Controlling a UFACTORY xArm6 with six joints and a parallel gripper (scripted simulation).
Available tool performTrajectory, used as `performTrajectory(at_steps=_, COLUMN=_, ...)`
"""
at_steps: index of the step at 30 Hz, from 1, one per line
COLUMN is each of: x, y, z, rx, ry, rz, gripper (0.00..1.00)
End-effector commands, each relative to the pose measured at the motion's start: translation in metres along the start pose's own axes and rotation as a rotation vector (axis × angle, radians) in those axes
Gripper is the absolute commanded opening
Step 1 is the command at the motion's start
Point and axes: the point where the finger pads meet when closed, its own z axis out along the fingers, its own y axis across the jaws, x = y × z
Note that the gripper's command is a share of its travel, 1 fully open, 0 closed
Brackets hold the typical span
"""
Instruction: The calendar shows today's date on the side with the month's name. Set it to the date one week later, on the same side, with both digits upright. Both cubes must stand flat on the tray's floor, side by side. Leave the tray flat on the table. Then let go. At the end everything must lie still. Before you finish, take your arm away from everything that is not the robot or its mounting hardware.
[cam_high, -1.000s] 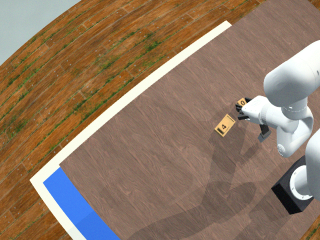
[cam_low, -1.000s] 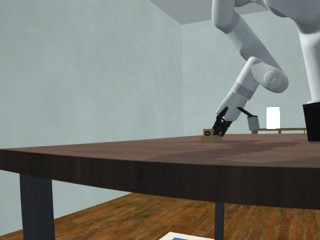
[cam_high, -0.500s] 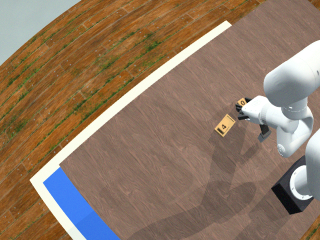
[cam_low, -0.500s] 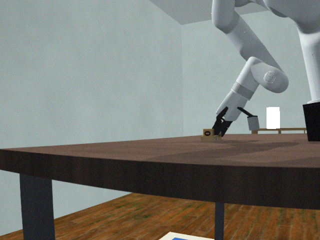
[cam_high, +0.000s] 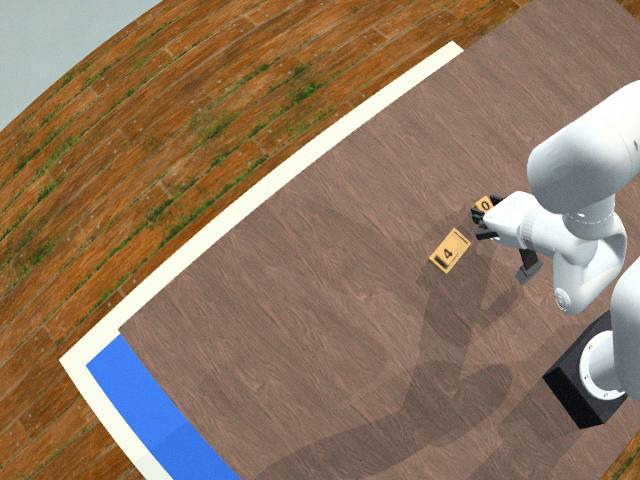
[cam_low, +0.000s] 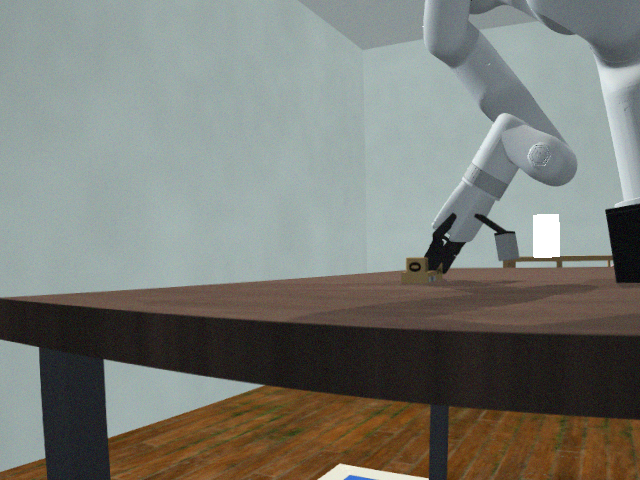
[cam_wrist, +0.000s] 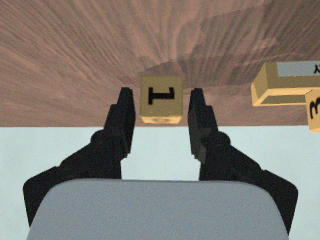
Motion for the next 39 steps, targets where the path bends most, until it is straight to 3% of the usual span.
performTrajectory(at_steps=1, x=-0.0007, y=0.0, z=-0.0002, rx=0.0, ry=-0.002, rz=0.0, gripper=0.47)
performTrajectory(at_steps=2, x=-0.0007, y=0.0, z=-0.0002, rx=0.0, ry=-0.002, rz=0.0, gripper=0.27)
performTrajectory(at_steps=39, x=-0.0016, y=0.0, z=-0.0015, rx=0.0, ry=-0.002, rz=0.0, gripper=0.27)
